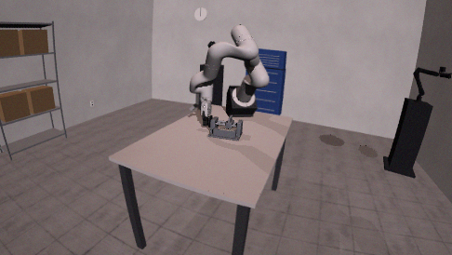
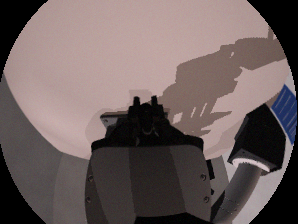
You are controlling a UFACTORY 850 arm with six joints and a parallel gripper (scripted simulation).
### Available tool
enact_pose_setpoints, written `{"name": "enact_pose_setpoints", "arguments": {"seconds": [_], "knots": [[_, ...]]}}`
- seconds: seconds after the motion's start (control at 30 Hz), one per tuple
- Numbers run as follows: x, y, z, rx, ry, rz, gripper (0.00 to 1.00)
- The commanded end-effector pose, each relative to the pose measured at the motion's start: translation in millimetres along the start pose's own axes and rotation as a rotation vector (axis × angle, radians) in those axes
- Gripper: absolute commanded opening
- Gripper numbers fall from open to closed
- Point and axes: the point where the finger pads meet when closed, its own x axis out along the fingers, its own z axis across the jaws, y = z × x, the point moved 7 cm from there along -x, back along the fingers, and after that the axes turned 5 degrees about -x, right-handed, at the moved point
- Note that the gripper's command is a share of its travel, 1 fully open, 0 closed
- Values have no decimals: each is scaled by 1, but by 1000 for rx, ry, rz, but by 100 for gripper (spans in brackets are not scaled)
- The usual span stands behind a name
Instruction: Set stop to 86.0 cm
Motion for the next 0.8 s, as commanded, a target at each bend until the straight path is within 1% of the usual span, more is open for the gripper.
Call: {"name": "enact_pose_setpoints", "arguments": {"seconds": [0.0, 0.77], "knots": [[2, 1, -4, -1, 3, 1, 6], [7, 1, -13, -1, 3, 1, 6]]}}
